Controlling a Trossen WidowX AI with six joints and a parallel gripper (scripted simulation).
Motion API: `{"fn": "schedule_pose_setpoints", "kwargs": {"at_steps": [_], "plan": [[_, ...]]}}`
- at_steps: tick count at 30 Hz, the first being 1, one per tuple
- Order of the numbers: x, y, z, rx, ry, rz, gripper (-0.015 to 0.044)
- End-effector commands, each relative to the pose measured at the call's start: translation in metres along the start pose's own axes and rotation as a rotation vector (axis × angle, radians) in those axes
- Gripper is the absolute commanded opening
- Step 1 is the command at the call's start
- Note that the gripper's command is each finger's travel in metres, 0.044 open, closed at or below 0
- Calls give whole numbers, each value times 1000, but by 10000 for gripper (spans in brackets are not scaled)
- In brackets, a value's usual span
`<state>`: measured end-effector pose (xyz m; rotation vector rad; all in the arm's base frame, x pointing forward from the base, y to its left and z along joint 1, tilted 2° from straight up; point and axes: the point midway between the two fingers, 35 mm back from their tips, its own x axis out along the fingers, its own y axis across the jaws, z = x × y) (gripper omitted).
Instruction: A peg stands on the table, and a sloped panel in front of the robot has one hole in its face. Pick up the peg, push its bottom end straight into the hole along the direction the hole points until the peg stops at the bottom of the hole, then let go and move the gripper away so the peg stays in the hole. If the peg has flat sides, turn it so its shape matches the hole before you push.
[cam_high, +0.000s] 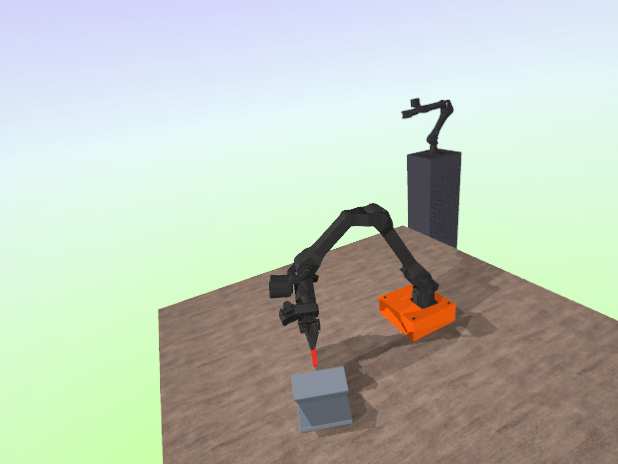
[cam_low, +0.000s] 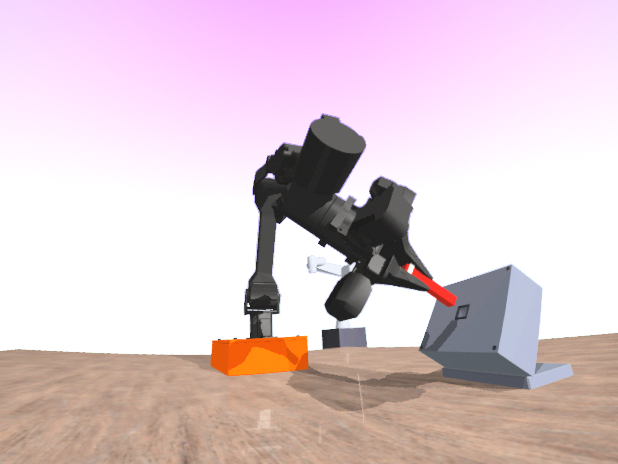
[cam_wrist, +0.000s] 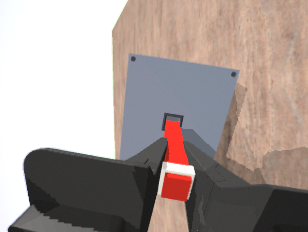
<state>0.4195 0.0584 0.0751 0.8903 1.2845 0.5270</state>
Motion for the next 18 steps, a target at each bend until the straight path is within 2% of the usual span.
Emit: {"fn": "schedule_pose_setpoints", "kwargs": {"at_steps": [1,18], "plan": [[7,-1,-2,9,5,2,0],[11,0,-1,0,1,4,0]]}}
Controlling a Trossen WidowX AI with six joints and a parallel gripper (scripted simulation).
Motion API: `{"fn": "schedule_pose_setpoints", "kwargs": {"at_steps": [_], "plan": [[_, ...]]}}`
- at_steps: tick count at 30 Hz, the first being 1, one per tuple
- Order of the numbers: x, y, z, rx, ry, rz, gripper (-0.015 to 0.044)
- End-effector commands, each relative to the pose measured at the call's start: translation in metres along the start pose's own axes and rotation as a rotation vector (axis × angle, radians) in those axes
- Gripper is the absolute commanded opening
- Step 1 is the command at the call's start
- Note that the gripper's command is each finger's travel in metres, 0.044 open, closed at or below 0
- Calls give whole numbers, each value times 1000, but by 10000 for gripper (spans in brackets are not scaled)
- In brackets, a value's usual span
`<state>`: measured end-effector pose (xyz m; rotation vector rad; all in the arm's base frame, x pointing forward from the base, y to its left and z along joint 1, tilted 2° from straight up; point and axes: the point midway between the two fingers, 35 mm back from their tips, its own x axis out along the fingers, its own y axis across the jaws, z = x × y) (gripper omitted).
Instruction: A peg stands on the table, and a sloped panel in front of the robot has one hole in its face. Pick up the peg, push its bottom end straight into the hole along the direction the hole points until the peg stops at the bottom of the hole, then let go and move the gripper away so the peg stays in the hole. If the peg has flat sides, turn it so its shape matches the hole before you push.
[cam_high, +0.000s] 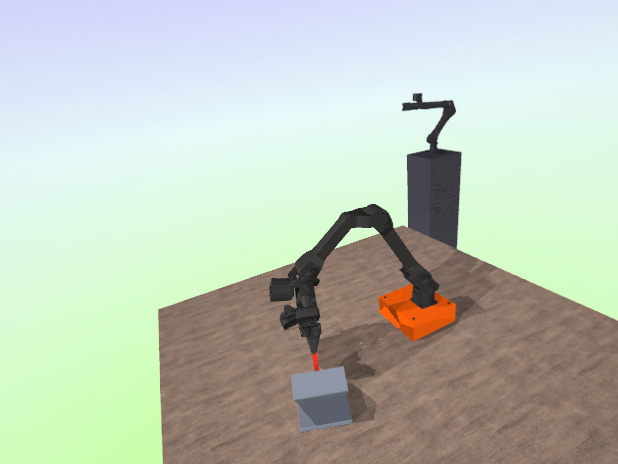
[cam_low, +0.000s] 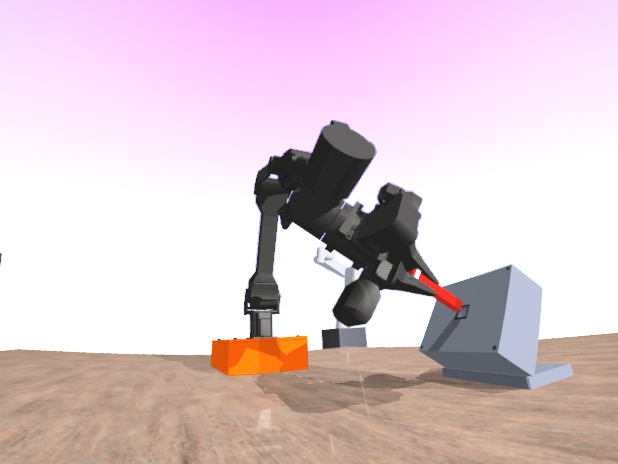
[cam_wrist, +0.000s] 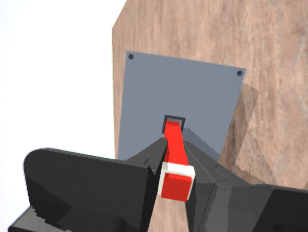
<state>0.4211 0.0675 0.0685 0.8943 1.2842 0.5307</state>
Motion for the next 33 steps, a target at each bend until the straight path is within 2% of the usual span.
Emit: {"fn": "schedule_pose_setpoints", "kwargs": {"at_steps": [1,33], "plan": [[-1,0,0,-1,0,0,0],[6,-3,-3,-1,0,0,0]]}}
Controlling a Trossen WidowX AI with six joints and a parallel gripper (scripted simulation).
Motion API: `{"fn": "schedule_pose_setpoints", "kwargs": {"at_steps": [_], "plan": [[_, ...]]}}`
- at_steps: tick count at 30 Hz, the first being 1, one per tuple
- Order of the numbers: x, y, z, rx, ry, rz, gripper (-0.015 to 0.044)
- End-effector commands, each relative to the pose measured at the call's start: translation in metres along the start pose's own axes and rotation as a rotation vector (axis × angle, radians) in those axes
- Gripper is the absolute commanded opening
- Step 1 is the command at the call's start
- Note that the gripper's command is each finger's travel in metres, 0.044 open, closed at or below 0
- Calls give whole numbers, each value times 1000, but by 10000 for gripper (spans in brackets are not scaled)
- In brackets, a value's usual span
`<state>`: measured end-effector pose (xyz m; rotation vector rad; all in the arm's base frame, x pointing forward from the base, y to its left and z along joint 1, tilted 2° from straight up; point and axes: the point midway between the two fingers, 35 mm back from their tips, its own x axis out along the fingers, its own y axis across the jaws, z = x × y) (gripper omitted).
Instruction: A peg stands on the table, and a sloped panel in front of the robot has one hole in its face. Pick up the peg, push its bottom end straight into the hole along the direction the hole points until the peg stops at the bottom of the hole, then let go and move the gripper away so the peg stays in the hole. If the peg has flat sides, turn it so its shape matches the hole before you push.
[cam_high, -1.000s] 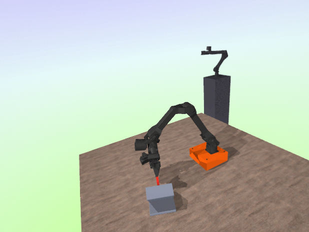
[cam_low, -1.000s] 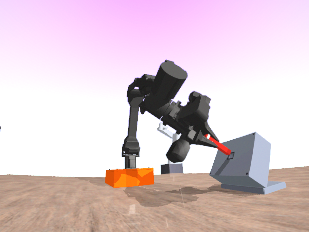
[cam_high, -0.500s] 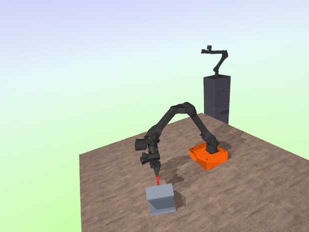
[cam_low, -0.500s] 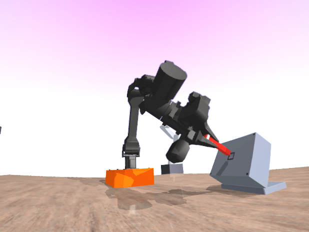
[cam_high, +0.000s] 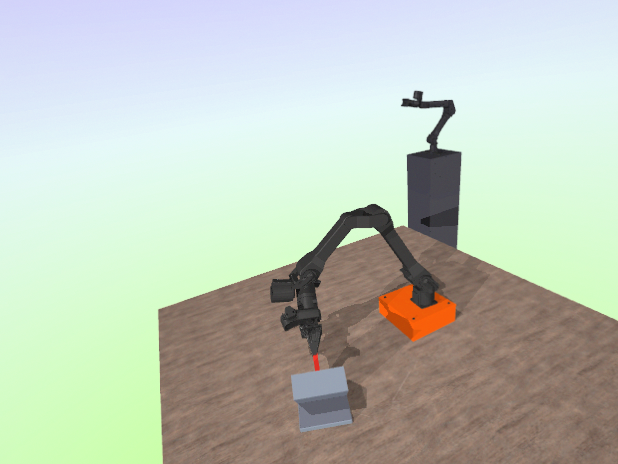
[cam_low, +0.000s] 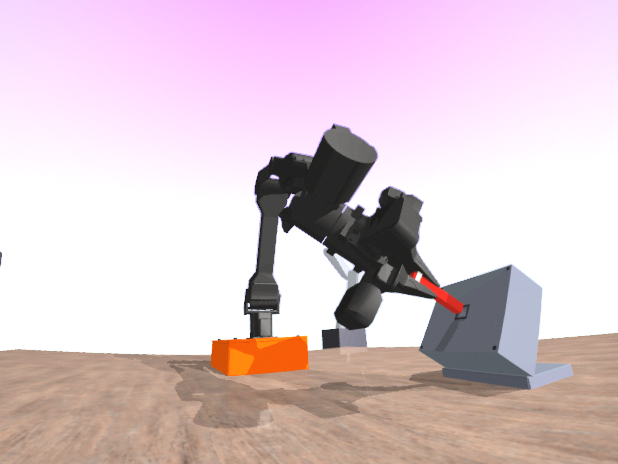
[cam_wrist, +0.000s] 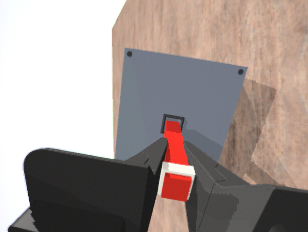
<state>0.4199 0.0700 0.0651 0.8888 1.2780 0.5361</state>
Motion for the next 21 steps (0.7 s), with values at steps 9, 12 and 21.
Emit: {"fn": "schedule_pose_setpoints", "kwargs": {"at_steps": [9,12,21], "plan": [[8,-2,-2,8,3,-1,0],[10,-2,-2,8,3,-1,0],[15,-2,-1,8,3,-1,0]]}}
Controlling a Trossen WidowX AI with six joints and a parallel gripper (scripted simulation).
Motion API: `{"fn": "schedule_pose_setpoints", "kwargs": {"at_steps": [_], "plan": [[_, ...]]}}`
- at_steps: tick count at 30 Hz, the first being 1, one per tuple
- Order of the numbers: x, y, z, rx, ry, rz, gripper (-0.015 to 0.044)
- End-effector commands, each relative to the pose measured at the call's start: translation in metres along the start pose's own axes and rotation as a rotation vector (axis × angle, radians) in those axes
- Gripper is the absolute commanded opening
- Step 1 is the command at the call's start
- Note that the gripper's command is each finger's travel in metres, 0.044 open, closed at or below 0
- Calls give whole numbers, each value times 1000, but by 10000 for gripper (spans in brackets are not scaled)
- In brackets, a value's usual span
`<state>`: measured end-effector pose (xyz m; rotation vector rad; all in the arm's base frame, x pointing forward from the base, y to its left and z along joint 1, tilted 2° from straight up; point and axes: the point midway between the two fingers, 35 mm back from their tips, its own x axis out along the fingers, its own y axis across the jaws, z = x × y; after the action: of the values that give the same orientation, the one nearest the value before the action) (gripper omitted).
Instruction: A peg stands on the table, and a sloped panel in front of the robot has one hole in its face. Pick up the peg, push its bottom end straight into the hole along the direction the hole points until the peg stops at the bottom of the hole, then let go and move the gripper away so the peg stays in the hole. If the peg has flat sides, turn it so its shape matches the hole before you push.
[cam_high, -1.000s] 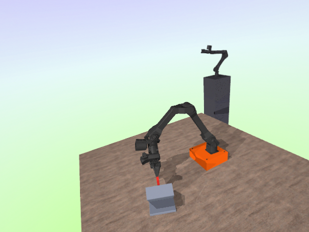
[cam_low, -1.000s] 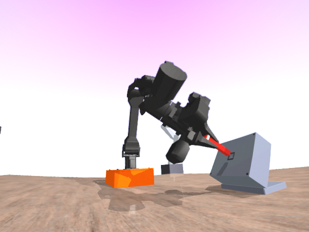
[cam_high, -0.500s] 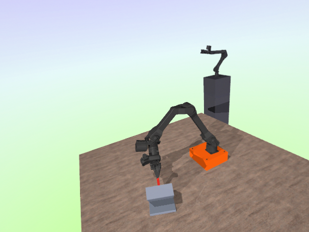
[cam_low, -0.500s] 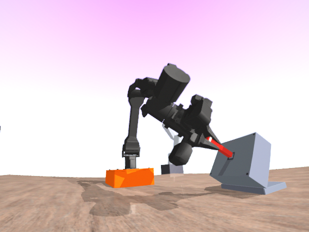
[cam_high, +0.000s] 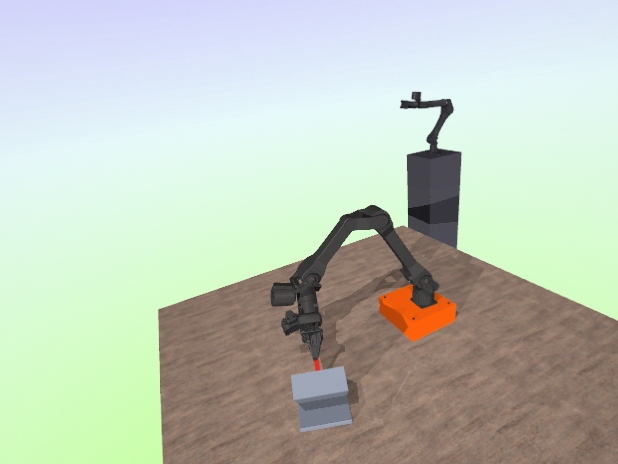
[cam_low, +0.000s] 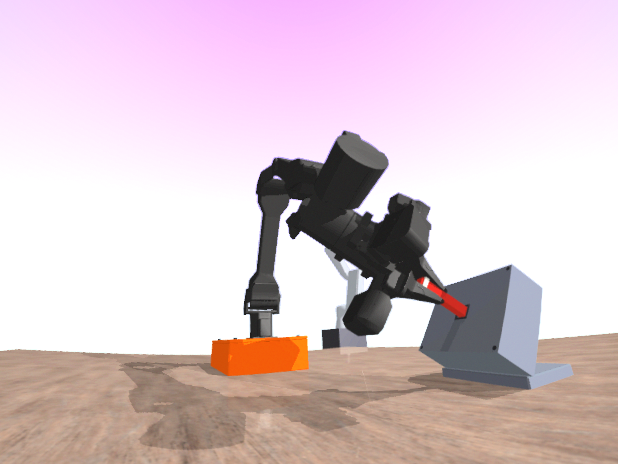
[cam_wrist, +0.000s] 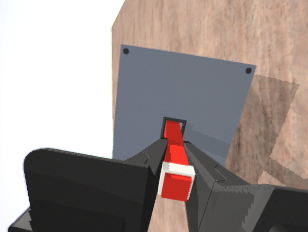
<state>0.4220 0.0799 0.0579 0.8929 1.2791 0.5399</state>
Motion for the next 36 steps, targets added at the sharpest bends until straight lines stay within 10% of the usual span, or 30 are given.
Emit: {"fn": "schedule_pose_setpoints", "kwargs": {"at_steps": [1,36], "plan": [[3,-2,0,6,0,-5,0],[18,-1,0,1,1,1,0]]}}
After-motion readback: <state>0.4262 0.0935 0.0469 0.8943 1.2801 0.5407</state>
